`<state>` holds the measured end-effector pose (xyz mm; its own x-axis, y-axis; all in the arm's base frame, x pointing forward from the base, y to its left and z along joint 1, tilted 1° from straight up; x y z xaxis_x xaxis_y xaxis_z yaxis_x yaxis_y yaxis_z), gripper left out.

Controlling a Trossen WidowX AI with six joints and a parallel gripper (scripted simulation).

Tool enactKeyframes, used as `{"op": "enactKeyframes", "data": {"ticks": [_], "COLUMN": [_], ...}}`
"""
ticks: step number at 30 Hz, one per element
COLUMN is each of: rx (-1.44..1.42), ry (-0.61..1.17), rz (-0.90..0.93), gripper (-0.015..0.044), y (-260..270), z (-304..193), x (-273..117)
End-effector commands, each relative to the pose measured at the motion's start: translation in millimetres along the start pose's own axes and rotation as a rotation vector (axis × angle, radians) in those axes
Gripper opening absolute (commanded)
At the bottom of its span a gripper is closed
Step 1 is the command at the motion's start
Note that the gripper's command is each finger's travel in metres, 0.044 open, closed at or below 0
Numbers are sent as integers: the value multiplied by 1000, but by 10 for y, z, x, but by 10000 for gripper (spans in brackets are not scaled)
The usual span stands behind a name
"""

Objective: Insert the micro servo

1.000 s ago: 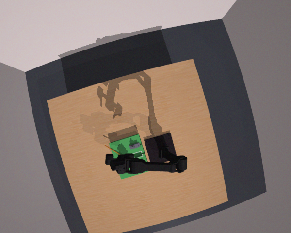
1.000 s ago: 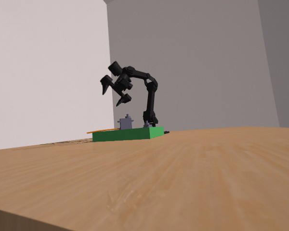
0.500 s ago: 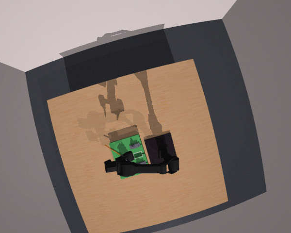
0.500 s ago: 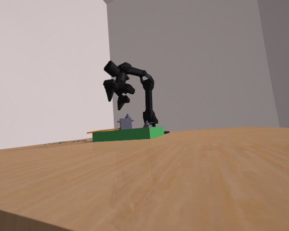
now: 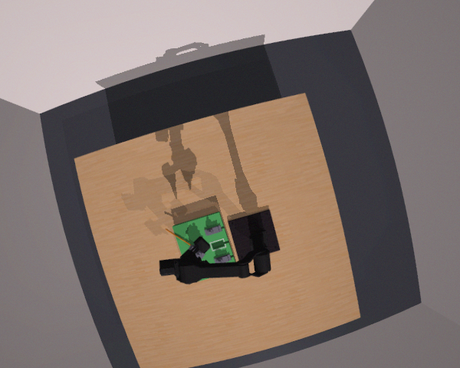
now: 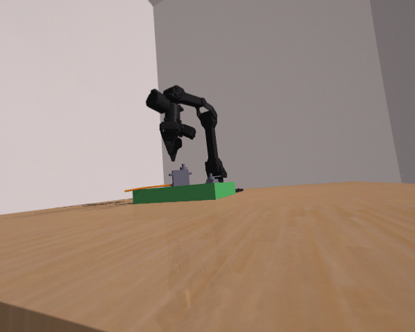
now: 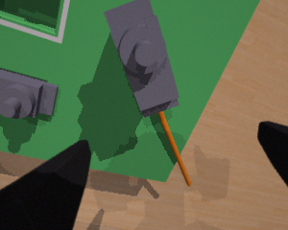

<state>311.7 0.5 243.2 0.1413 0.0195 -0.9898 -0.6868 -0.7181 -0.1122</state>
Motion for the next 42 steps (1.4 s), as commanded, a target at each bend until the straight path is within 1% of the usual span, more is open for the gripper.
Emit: {"op": "enactKeyframes", "data": {"ticks": [1,6,12,19,38,42], "rx": [-112,-211,-211,-211,-211,-211], "ry": [-48,-93,-93,-93,-93,-93], "rz": [50,87,87,87,87,87], "gripper": [440,440,440,440,440,335], "y": [-50,-91,-92,-74,-57,-57], "z": [20,41,42,61,79,79], "x": [57,92,118,340,547,547]}}
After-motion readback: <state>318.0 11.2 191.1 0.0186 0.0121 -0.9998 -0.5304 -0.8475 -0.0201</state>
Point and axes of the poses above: the point midway between the two fingers, 35 mm back from their tips, its own x axis out along the fingers, its own y axis across the jaws, z = x × y, the point moved 7 cm from there along -x, back along the fingers, and after that the axes turned 9 degrees about -x, right-handed, at the moved point
